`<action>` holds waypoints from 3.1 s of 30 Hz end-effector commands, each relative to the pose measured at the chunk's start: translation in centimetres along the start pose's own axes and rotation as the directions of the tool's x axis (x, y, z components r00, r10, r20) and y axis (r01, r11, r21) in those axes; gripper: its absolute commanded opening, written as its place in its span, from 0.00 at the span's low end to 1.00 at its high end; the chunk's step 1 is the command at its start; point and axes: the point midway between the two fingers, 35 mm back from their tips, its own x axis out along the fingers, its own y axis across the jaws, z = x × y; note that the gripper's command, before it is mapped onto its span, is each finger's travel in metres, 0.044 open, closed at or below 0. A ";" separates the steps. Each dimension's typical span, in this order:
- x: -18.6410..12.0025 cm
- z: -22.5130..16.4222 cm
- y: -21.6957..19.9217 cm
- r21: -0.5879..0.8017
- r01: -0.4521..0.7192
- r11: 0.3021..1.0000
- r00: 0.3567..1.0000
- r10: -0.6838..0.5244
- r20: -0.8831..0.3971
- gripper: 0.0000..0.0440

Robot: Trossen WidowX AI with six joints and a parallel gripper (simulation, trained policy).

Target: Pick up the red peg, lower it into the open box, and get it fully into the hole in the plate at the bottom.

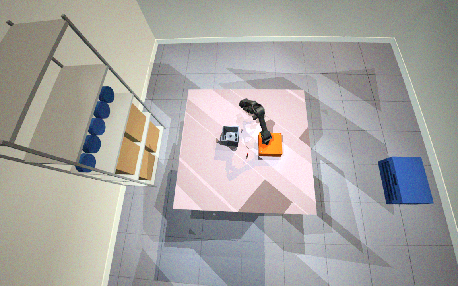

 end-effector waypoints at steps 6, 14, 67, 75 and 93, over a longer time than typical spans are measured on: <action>-5.5 -3.3 0.2 -0.082 -0.138 0.987 0.984 0.128 -0.122 1.00; -10.9 -6.8 -1.0 -0.176 -0.290 0.941 0.935 0.239 -0.261 1.00; -17.5 -14.3 -37.5 -0.632 -0.730 0.259 0.667 0.072 -0.742 1.00; -14.2 -13.5 -38.3 -0.698 -0.683 0.215 0.726 0.087 -0.682 1.00; -9.5 -15.0 -37.6 -0.770 -0.624 0.132 0.779 0.179 -0.601 1.00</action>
